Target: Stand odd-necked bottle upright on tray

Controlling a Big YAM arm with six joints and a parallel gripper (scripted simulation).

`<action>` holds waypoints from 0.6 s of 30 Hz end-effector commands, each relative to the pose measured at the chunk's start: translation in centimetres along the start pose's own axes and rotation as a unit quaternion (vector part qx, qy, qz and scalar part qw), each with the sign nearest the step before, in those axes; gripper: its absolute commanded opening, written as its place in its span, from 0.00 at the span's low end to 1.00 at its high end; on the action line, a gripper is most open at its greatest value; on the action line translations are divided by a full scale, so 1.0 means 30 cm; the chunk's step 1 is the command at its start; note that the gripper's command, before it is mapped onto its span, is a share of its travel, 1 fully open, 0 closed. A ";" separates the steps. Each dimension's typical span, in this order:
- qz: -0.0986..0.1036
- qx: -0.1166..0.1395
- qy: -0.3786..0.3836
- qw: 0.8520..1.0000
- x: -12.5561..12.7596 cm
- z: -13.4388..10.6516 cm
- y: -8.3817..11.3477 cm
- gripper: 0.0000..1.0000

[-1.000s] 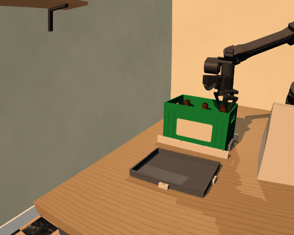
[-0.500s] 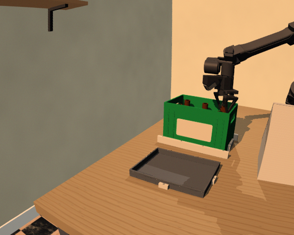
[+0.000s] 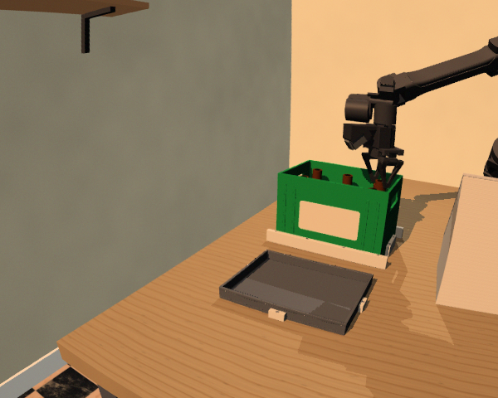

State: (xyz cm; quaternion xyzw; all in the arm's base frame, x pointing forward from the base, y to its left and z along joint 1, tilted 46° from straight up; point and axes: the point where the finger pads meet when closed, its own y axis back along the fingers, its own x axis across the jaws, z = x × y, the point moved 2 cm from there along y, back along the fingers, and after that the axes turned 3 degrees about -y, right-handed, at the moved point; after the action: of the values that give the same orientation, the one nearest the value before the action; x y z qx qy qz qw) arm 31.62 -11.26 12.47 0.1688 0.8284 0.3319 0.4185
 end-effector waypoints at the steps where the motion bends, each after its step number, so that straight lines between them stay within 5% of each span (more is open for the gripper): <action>1: -0.013 -0.017 -0.017 1.000 -0.044 0.021 0.072 0.61; 18: -0.009 -0.018 -0.016 1.000 -0.036 0.022 0.239 0.61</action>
State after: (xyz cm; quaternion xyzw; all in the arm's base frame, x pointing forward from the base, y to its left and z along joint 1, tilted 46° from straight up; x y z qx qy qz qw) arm 31.85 -7.45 16.10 0.1622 0.8307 0.3354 0.4137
